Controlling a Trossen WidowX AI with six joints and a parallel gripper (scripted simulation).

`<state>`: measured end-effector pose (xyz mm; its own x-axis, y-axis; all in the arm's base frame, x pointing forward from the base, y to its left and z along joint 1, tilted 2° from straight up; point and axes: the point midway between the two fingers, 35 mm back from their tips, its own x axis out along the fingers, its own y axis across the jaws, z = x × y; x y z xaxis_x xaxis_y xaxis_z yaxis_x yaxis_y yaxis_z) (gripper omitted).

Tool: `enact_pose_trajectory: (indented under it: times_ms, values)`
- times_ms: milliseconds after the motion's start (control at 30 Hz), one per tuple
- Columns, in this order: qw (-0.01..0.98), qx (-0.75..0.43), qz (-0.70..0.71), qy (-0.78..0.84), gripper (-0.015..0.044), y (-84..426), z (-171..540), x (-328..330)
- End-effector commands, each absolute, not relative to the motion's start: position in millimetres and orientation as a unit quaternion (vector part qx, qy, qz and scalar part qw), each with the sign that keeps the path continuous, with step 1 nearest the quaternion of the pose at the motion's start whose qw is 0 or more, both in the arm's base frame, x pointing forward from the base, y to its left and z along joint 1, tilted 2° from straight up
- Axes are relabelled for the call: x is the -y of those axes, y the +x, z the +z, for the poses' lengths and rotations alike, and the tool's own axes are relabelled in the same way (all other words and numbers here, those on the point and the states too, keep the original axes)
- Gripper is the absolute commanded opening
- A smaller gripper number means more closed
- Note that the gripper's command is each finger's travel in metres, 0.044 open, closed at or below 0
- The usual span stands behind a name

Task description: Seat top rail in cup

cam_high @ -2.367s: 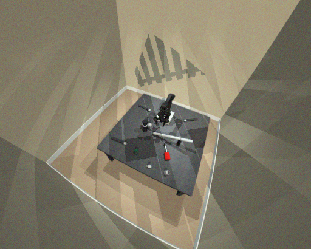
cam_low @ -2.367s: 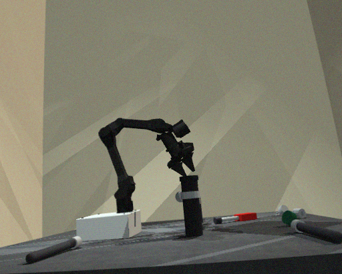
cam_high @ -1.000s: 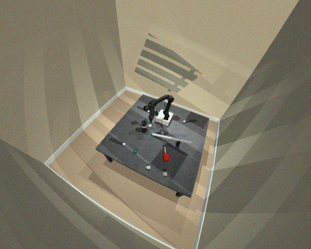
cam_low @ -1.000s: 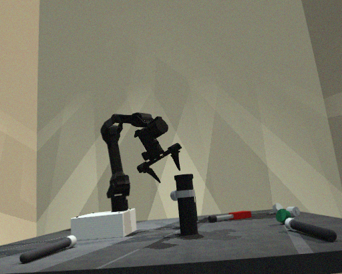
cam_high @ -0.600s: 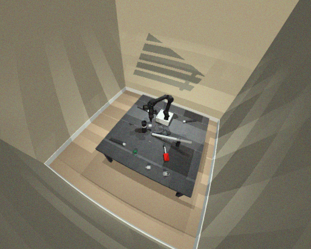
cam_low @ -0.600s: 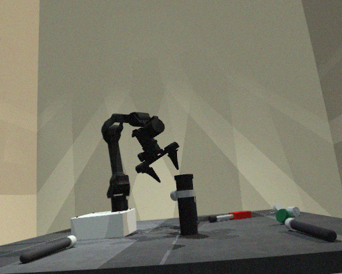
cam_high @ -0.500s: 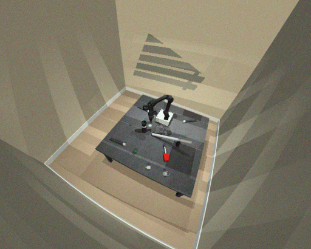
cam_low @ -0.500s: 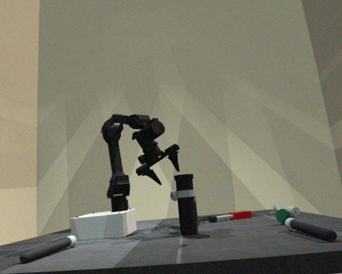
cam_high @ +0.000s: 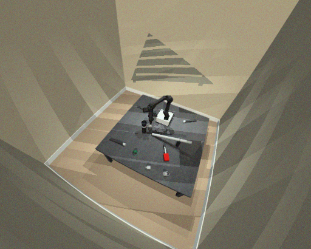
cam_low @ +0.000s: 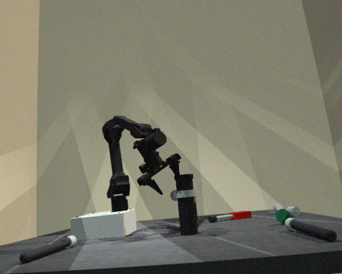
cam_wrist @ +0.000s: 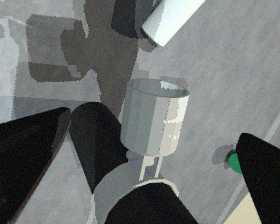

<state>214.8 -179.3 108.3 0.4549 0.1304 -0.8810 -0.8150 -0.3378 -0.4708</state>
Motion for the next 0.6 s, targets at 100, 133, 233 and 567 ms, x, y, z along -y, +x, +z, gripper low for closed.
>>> enact_pose_trajectory:
  times_ms: [100, 133, 233, 567]
  values:
    - [0.521, -0.252, 0.459, -0.674, 0.0440, 219.5, 95.6, 177.0]
    - [0.521, -0.252, 0.459, -0.674, 0.0440, 220.3, 94.2, 176.9]
    - [0.521, -0.252, 0.459, -0.674, 0.0440, 222.7, 89.8, 176.5]
    - [0.521, -0.252, 0.459, -0.674, 0.0440, 230.3, 75.2, 174.3]
